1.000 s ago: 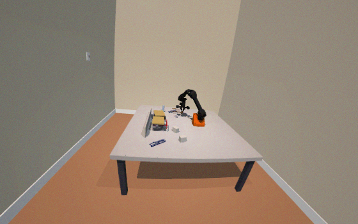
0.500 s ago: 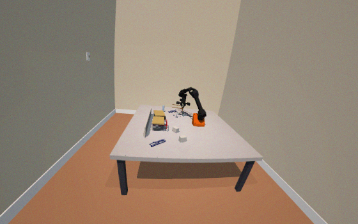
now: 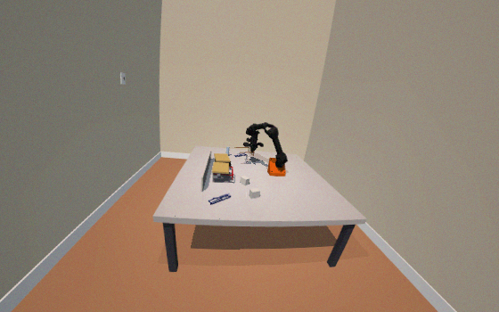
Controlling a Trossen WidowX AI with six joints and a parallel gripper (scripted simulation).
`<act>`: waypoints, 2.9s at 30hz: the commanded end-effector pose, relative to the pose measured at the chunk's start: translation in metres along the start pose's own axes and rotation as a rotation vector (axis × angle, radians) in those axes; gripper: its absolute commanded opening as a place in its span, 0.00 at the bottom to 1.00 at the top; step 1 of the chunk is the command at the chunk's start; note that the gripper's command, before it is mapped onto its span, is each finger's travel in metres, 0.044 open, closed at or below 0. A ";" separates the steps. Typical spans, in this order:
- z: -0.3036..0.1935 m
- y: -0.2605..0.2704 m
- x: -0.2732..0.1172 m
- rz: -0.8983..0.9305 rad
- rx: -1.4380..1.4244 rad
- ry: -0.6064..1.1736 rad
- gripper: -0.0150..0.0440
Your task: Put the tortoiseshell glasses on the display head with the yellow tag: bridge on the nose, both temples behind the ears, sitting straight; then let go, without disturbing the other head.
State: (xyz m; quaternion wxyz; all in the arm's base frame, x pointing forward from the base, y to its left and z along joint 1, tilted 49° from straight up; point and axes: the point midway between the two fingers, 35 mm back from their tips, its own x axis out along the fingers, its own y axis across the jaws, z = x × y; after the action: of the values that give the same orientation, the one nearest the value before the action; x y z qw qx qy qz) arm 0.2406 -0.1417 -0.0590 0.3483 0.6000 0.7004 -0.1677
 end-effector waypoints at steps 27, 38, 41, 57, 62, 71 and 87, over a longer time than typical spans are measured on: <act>-0.137 0.050 0.010 0.018 -0.678 0.022 0.25; -0.136 0.051 0.019 0.017 -0.678 0.020 0.25; -0.136 0.052 0.022 0.017 -0.678 0.019 0.25; -0.135 0.053 0.037 0.016 -0.677 0.017 0.25; -0.135 0.054 0.042 0.016 -0.677 0.016 0.25; -0.135 0.054 0.051 0.016 -0.677 0.015 0.25; -0.135 0.055 0.066 0.016 -0.677 0.015 0.25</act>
State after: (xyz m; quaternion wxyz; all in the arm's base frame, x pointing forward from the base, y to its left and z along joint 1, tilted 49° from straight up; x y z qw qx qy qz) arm 0.2515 0.0036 0.0020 0.5259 0.4536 0.7148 0.0819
